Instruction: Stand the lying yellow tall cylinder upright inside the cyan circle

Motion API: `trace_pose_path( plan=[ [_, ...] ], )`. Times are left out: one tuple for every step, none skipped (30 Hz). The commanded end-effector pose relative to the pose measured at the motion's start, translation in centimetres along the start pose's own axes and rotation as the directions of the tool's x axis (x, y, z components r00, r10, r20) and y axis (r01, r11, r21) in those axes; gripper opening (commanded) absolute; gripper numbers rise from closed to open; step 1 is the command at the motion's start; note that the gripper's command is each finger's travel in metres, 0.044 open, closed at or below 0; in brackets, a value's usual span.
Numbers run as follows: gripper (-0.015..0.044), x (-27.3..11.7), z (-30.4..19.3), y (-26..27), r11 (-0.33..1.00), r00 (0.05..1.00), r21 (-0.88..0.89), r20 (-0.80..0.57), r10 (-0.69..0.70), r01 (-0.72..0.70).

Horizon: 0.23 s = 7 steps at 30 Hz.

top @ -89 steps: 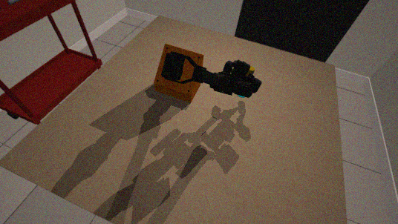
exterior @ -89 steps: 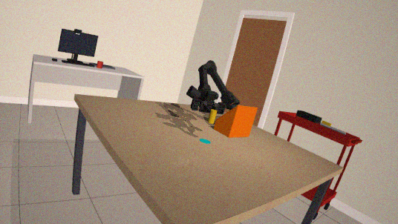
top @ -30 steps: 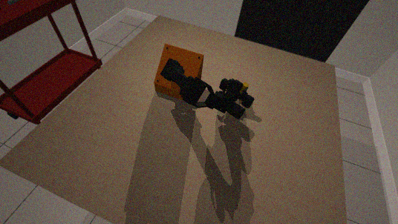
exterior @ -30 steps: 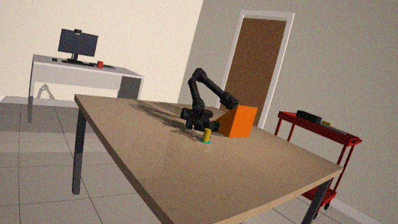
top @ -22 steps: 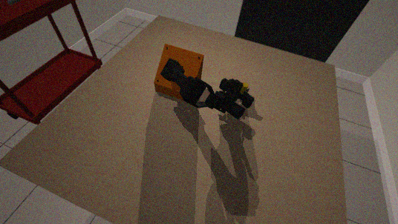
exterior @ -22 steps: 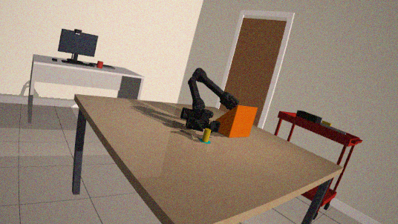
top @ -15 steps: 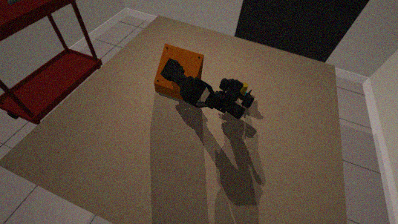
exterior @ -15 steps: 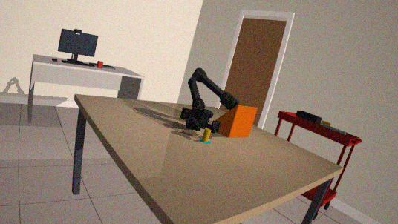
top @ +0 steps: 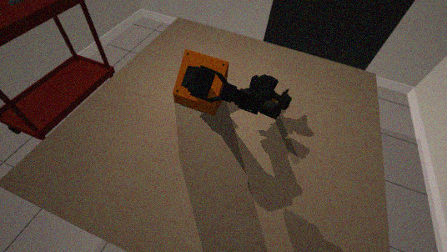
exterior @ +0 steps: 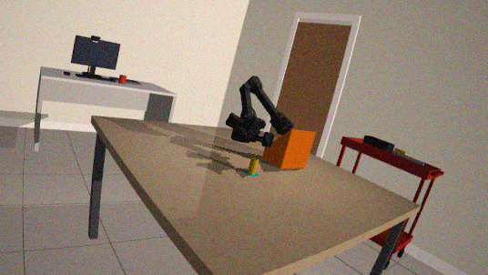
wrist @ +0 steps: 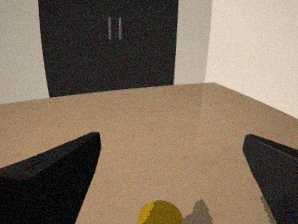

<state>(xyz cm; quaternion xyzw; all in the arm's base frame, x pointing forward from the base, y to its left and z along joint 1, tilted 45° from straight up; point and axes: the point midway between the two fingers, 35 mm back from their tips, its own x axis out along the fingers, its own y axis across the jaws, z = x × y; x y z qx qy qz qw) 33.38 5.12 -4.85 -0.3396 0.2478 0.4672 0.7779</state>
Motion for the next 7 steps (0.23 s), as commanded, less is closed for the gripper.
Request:
trace_pose_path(
  plan=[
    [0.0400, -0.2, 1.3, 0.4, 1.000, 1.000, 0.006, -0.001, 0.002, -0.002],
    [0.0400, -0.1, 1.3, 0.4, 1.000, 1.000, 0.011, -0.007, 0.006, -0.006],
    [0.0400, 0.2, 1.2, 0.3, 1.000, 1.000, 0.026, -0.026, 0.018, -0.017],
    [0.0400, 0.7, 1.0, 0.3, 0.998, 0.998, 0.051, -0.057, 0.038, -0.035],
    [0.0400, 1.2, 0.9, 0.3, 0.995, 0.993, 0.080, -0.095, 0.062, -0.055],
    [0.0400, 1.7, 0.7, 0.3, 0.991, 0.987, 0.109, -0.134, 0.087, -0.073],
    [0.0400, 2.2, 0.6, 0.3, 0.987, 0.979, 0.136, -0.173, 0.111, -0.088]
  ],
)
